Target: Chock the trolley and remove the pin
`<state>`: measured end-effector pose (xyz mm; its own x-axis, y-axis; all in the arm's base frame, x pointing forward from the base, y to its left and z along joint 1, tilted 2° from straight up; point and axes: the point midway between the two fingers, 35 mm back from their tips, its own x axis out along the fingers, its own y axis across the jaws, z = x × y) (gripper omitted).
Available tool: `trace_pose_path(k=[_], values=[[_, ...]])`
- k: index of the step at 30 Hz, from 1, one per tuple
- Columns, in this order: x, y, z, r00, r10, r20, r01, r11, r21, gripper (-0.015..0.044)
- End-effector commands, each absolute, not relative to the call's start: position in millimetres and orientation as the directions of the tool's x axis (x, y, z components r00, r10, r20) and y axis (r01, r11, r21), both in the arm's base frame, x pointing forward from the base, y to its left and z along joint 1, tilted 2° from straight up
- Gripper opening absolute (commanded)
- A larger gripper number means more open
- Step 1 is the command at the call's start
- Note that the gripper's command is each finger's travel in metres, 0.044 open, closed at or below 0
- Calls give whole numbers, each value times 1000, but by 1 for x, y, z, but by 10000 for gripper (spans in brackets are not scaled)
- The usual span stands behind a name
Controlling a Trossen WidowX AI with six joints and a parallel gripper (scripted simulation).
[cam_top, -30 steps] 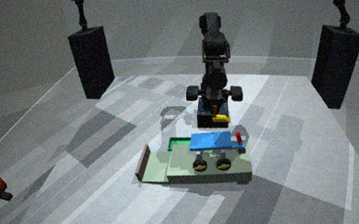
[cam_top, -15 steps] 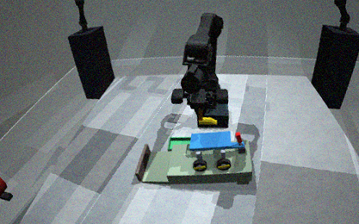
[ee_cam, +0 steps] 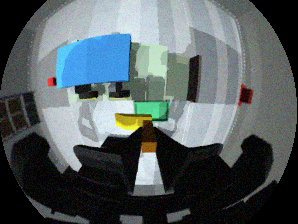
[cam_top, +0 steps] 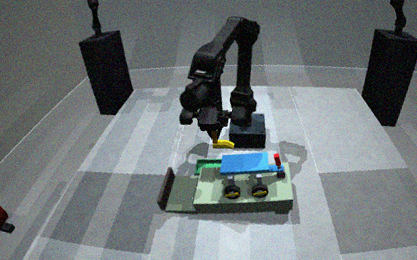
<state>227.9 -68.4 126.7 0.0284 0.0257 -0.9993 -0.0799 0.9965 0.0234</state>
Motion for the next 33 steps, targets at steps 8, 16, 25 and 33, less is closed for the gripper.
trace_pose_path(k=[8,16,25,33], values=[[244,-110,124,36,23,-999,-84,996,20,0],[245,-115,124,27,128,-991,-88,988,125,0],[262,-115,120,28,128,-991,-88,988,125,0],[275,-115,118,30,128,-991,-89,988,125,0]])
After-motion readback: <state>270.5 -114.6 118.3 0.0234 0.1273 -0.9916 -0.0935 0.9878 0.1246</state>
